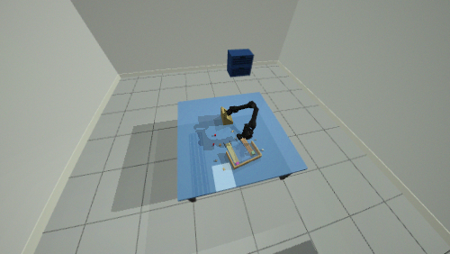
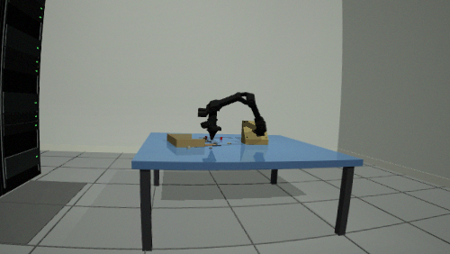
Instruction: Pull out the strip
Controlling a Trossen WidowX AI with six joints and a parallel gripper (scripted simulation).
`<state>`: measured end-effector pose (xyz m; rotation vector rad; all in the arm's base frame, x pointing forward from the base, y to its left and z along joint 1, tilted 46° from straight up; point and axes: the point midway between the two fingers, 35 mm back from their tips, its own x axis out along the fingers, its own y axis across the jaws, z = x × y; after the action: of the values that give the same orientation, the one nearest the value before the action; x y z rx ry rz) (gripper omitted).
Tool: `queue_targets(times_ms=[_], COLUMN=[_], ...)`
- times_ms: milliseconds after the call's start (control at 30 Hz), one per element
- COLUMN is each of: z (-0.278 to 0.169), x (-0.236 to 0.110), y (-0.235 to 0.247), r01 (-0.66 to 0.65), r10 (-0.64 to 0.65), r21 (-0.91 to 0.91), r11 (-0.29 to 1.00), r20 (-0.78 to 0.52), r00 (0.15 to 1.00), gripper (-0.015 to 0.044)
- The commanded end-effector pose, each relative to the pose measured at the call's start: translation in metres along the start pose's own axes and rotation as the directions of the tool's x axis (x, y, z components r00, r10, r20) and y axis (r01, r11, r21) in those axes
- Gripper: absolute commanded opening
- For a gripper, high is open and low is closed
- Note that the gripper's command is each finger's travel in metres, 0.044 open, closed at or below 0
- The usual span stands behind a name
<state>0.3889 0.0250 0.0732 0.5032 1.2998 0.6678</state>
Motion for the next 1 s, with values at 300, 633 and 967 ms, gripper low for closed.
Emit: queue_targets(times_ms=[300,633,967], z=[0.000,0.000,0.000], x=[0.022,0.030,0.031], y=[0.001,0.001,0.001], r01=[-0.004,-0.005,-0.005], r10=[0.004,0.005,0.005], r21=[0.005,0.005,0.005], r11=[1.000,1.000,1.000], r20=[-0.002,-0.002,-0.002], r00=[1.000,1.000,1.000], gripper=[0.0000,0.0000,0.0000])
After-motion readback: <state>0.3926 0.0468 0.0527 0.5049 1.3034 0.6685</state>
